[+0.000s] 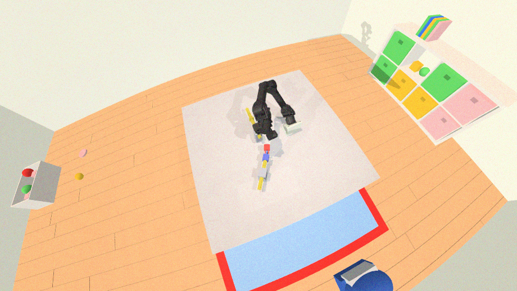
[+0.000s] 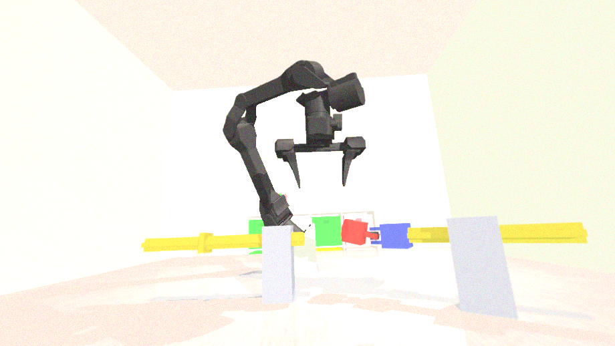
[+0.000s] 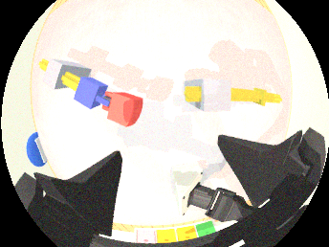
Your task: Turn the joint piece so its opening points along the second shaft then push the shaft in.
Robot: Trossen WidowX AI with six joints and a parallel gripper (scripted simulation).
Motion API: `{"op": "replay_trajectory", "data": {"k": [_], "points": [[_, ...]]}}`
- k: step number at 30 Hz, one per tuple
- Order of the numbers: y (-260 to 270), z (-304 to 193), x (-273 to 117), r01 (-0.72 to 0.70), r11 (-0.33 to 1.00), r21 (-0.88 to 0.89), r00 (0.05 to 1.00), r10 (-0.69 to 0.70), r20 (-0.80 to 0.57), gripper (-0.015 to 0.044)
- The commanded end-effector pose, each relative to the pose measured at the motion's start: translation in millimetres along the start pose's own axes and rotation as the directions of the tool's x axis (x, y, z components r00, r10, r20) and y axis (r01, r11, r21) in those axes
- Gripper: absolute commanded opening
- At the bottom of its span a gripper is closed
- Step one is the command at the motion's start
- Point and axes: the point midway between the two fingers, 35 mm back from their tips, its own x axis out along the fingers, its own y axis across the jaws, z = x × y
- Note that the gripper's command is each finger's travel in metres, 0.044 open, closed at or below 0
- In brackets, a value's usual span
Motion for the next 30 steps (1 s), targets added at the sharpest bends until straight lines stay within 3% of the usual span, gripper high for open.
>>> {"op": "replay_trajectory", "data": {"k": [1,15,30], "points": [[-2,0,-1,0.0,1.0,0.029,1.0,0.0,0.006,0.044],[0,1,11,0.039,0.915,0.401,0.999,-0.036,-0.013,0.044],[1,2,24,0.077,0.66,0.747,0.996,-0.077,-0.035,0.044]]}}
